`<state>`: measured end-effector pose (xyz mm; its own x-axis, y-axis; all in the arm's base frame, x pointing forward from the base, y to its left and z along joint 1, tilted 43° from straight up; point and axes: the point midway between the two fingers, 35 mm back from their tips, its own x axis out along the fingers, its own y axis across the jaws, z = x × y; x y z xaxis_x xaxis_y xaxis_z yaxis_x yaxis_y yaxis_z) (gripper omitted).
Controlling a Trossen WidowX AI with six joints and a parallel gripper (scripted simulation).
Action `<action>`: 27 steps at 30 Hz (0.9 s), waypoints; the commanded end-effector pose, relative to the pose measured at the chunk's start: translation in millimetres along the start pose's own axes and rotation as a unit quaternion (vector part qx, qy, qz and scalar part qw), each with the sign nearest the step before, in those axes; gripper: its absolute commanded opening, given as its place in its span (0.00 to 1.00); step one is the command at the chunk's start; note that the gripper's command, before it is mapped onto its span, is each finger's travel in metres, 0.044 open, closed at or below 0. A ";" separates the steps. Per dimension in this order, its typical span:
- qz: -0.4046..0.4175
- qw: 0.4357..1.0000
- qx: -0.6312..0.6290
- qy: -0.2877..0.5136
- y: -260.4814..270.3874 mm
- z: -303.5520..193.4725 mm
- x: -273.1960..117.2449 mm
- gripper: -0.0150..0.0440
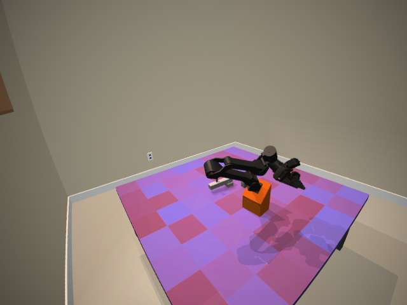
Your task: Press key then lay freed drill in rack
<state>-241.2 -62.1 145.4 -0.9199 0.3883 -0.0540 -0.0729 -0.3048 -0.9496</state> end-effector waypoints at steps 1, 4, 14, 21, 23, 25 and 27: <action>0.000 1.000 0.000 0.000 0.0 0.0 0.0 0.89; 0.000 1.000 0.000 0.000 0.0 0.0 0.0 0.75; 0.086 0.987 -0.033 -0.134 34.1 61.2 -30.1 0.31; 0.232 0.916 -0.096 -0.312 90.3 126.6 -115.0 0.25; 0.274 0.887 -0.118 -0.354 105.4 136.4 -145.5 0.25; 0.316 0.853 -0.141 -0.391 119.5 141.7 -177.6 0.25; 0.357 0.816 -0.166 -0.423 132.3 142.4 -210.8 0.25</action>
<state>-156.3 -277.7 90.1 -0.7749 -0.4642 -0.4291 0.4922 -0.0171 -0.8703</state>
